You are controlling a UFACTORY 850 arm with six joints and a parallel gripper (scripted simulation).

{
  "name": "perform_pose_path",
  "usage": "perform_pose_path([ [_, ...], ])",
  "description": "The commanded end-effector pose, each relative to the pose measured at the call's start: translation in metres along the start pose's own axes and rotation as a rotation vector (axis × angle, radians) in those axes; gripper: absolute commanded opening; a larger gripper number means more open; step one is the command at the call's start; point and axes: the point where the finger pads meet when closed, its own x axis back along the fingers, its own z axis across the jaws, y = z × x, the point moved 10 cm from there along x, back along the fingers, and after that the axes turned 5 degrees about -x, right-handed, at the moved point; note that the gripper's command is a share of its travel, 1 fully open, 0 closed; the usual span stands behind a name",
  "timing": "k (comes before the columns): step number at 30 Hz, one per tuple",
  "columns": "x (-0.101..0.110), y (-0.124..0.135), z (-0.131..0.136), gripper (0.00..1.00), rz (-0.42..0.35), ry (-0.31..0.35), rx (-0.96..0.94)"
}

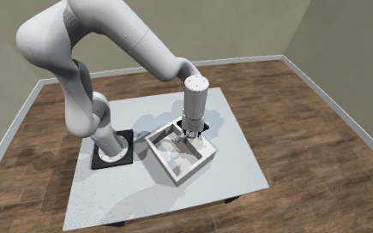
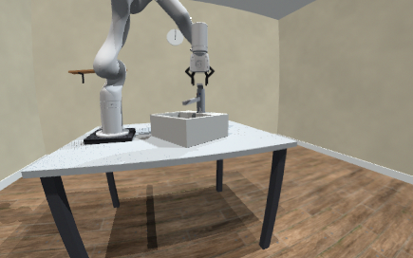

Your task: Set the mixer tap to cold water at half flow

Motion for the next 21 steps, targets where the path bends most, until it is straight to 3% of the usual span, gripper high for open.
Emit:
perform_pose_path([
  [1,-0.005,0.0,0.001,0.68,0.0,0.002,0.0],
  [21,-0.016,0.0,0.001,0.68,0.0,0.002,0.0],
])
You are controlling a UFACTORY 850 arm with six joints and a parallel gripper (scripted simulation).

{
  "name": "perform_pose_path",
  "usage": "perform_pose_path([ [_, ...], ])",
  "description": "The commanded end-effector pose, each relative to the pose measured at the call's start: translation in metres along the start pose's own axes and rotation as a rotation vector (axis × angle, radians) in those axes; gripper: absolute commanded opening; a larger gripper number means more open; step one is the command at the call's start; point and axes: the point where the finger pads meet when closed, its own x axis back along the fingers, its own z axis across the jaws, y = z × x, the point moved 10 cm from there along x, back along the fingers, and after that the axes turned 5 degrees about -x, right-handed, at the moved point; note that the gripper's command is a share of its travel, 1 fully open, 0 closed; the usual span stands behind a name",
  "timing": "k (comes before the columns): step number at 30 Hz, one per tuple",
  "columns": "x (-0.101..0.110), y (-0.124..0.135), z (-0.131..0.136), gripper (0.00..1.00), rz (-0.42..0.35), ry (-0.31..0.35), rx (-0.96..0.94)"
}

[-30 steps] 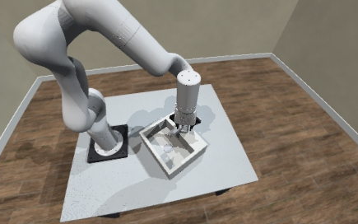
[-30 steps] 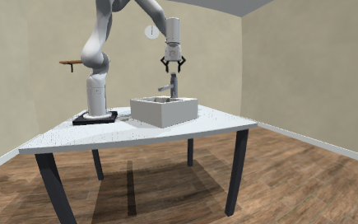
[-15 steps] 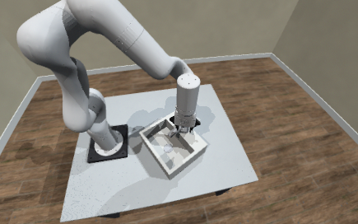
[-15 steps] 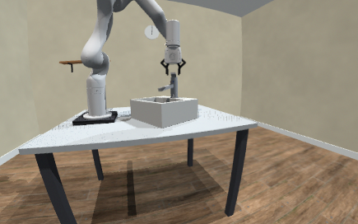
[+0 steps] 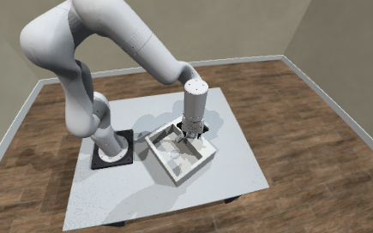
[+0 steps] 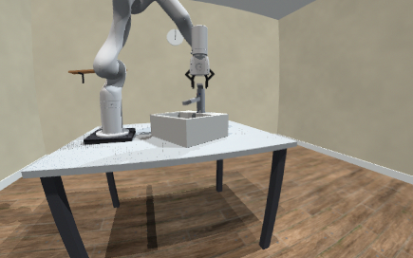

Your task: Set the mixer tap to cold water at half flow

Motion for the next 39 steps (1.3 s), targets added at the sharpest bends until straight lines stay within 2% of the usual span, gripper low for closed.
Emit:
perform_pose_path([
  [1,-0.0003,-0.0001,0.0006,0.68,0.0,0.002,0.0],
  [18,-0.0006,-0.0001,0.0006,0.68,0.0,0.002,0.0],
  [19,-0.0006,-0.0001,0.0006,0.0,0.0,0.002,0.0],
  [39,-0.0006,-0.0001,0.0006,0.0,0.0,0.002,0.0],
])
